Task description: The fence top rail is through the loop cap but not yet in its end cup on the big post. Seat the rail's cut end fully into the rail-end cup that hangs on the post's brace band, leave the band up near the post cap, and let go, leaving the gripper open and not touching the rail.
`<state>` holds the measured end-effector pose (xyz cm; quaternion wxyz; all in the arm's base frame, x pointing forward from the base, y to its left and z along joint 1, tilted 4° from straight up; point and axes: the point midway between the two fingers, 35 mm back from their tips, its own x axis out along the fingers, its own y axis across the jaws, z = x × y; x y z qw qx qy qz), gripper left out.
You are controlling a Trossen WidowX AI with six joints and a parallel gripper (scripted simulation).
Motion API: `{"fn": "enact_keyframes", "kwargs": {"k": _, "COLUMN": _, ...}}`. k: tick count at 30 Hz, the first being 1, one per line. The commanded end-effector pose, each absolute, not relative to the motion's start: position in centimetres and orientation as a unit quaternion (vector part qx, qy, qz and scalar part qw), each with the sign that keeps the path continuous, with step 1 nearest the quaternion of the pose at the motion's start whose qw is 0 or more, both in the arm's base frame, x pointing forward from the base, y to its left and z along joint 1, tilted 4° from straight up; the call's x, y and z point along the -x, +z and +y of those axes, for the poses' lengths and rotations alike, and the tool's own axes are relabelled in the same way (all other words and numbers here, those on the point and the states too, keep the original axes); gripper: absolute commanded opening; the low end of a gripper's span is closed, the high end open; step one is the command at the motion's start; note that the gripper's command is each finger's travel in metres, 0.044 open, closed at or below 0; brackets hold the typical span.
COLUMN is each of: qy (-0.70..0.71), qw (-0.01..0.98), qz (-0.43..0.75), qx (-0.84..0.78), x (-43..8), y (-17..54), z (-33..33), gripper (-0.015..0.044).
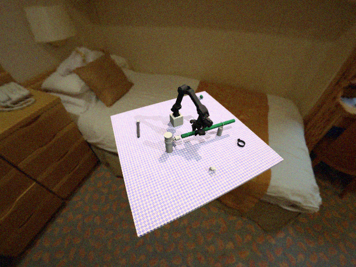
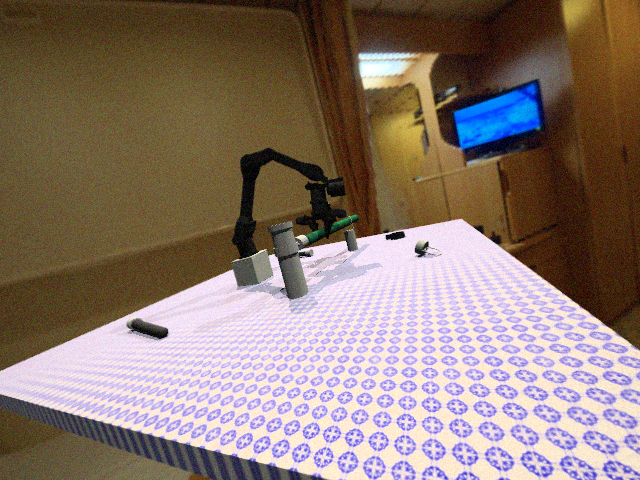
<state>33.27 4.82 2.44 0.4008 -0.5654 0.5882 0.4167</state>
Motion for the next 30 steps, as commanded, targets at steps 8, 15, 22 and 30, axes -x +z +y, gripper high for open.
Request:
{"fn": "enact_keyframes", "kwargs": {"k": 8, "qy": 0.413, "qw": 0.401, "qz": 0.588, "qx": 0.568, "x": -33.6, "y": 3.2, "z": 4.3, "gripper": 0.0000}}
{"fn": "enact_keyframes", "kwargs": {"k": 15, "qy": 0.415, "qw": 0.400, "qz": 0.588, "qx": 0.568, "x": -33.6, "y": 3.1, "z": 3.7, "gripper": 0.0000}}
{"fn": "enact_keyframes", "kwargs": {"k": 22, "qy": 0.417, "qw": 0.400, "qz": 0.588, "qx": 0.566, "x": -33.4, "y": 3.0, "z": 2.6, "gripper": 0.0000}}
{"fn": "enact_keyframes", "kwargs": {"k": 30, "qy": 0.418, "qw": 0.400, "qz": 0.588, "qx": 0.565, "x": -33.4, "y": 2.9, "z": 2.4, "gripper": 0.0000}}
